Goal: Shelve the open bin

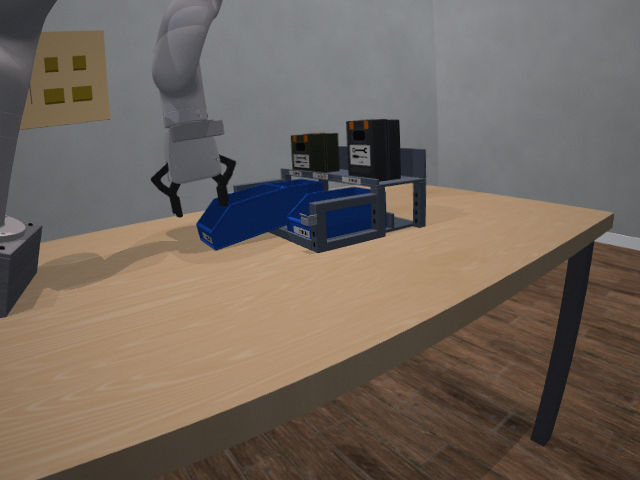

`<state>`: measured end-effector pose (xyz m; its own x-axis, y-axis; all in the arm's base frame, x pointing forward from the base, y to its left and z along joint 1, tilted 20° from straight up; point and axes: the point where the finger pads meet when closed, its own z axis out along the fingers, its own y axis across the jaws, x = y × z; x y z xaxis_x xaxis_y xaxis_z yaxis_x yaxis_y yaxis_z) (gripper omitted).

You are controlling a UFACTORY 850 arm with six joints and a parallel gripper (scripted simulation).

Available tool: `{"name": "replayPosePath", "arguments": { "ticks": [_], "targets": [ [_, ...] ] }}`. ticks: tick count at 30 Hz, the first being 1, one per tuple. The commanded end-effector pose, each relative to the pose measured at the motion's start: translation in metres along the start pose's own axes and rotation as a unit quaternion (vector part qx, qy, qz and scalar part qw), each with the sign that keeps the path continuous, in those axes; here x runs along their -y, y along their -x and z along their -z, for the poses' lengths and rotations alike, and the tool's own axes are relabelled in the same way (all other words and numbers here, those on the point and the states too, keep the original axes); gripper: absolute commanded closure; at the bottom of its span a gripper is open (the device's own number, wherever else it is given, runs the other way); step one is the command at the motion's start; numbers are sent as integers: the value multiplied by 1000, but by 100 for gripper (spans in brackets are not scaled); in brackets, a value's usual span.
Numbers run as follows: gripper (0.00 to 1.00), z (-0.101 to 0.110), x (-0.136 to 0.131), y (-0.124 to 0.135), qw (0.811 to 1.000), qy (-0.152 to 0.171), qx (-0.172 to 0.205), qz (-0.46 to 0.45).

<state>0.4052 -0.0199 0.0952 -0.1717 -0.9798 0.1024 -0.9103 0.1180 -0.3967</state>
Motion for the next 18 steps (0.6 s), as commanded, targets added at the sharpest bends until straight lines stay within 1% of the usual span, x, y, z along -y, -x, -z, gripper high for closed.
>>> {"name": "replayPosePath", "arguments": {
  "ticks": [1, 2, 3, 7, 18],
  "targets": [
    [0, -2, 0, -3, 999, -37, 33, -6],
    [0, -2, 0, -3, 999, -37, 33, -6],
    [0, -7, -1, 0, 1000, -15, 12, -2],
    [0, -32, -4, -2, 999, -37, 33, -6],
    [0, -32, -4, -2, 999, -37, 33, -6]
  ]
}}
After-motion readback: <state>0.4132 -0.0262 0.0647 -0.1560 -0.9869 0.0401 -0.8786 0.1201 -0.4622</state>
